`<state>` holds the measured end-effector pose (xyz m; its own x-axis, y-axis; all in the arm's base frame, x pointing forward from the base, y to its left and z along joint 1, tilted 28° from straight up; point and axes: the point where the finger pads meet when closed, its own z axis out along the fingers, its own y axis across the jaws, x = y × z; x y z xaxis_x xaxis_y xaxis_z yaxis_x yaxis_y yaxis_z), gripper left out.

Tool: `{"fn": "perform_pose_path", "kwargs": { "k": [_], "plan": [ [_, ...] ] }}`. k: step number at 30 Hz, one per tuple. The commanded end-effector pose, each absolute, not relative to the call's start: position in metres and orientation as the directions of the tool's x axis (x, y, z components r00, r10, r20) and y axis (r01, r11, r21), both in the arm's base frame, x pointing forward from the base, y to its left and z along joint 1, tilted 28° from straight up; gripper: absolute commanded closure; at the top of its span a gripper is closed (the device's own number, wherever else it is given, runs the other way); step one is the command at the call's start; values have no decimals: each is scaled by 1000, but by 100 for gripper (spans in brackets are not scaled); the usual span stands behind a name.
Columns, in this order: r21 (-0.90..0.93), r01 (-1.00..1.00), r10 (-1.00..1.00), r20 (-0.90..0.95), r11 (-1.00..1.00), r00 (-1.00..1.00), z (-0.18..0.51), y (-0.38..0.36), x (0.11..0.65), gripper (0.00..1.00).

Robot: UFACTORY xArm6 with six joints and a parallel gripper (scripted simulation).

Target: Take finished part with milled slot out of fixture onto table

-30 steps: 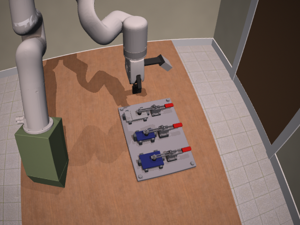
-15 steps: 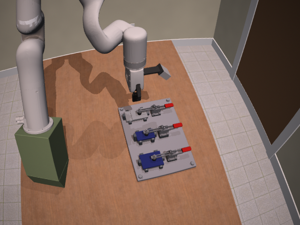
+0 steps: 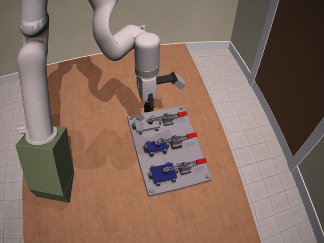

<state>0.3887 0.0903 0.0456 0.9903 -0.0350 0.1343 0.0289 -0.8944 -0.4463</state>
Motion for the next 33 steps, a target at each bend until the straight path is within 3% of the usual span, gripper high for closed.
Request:
{"fn": "perform_pose_path", "kwargs": {
  "k": [1, 21, 33],
  "plan": [
    [-446, 30, -36, 137, -894, 990, 48, 90, 402, 53],
    [-446, 30, -36, 137, -894, 990, 63, 86, 511, 53],
    [-446, 30, -36, 137, -894, 990, 65, 85, 525, 53]
  ]
}}
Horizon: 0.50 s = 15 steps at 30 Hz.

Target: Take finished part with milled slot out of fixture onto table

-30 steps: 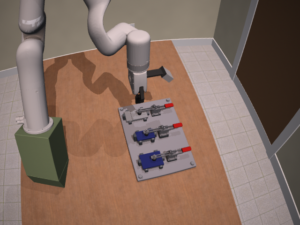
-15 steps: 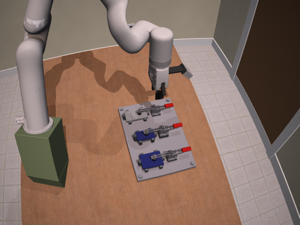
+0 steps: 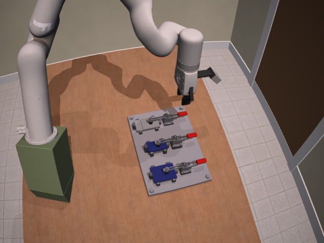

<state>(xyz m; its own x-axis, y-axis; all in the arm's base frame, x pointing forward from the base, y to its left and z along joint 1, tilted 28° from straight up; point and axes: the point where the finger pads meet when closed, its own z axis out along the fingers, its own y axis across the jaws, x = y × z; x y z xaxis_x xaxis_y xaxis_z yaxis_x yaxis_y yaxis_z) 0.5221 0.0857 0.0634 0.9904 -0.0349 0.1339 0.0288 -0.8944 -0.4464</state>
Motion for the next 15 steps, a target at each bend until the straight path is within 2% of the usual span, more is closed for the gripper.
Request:
{"fn": "perform_pose_path", "kwargs": {
  "k": [1, 15],
  "plan": [
    [-446, 30, -36, 137, -894, 990, 65, 85, 525, 53],
    [-446, 30, -36, 137, -894, 990, 44, 96, 528, 53]
  ]
}}
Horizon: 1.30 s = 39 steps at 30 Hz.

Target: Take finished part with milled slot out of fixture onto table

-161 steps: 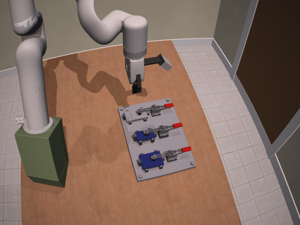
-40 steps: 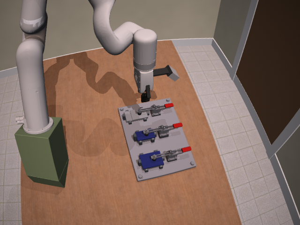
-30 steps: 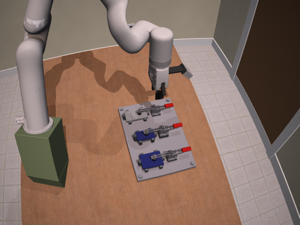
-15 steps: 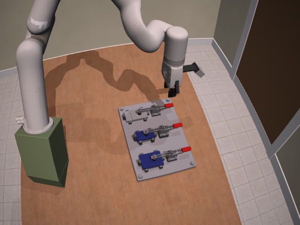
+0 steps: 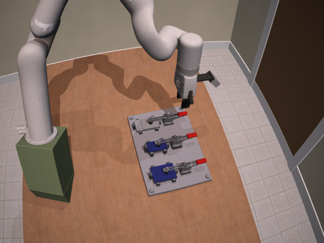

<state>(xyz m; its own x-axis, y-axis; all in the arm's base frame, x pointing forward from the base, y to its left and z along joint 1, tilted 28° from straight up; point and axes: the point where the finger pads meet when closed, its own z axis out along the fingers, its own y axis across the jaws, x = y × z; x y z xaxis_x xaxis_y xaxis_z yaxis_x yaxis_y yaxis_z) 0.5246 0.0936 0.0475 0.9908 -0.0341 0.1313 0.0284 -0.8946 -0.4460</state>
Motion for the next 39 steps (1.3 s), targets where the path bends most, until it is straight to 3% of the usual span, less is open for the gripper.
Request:
{"fn": "perform_pose_path", "kwargs": {
  "k": [1, 14, 39],
  "plan": [
    [-446, 30, -36, 137, -894, 990, 40, 98, 528, 53],
    [-446, 30, -36, 137, -894, 990, 1, 117, 535, 53],
    [-446, 30, -36, 137, -894, 990, -4, 120, 535, 53]
  ]
}}
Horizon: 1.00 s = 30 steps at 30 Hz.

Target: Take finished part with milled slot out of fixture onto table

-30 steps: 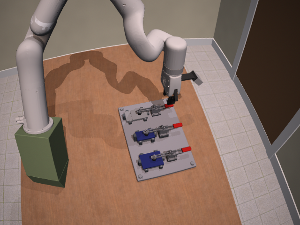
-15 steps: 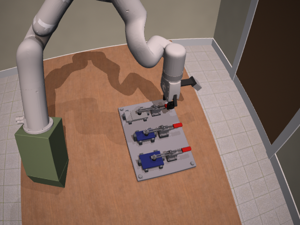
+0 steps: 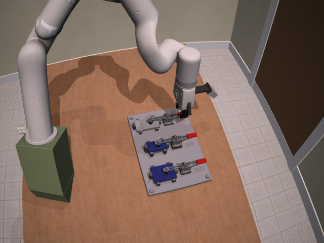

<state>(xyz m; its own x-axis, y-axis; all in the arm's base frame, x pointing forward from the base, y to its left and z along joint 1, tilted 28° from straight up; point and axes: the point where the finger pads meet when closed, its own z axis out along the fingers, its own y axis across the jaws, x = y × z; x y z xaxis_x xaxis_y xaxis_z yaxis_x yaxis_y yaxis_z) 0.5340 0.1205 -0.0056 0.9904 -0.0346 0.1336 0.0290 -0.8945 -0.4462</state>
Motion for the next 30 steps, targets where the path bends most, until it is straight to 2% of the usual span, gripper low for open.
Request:
{"fn": "perform_pose_path", "kwargs": {
  "k": [1, 30],
  "plan": [
    [-446, 30, -36, 137, -894, 990, -4, 120, 535, 53],
    [-446, 30, -36, 137, -894, 990, -28, 132, 541, 53]
  ]
}}
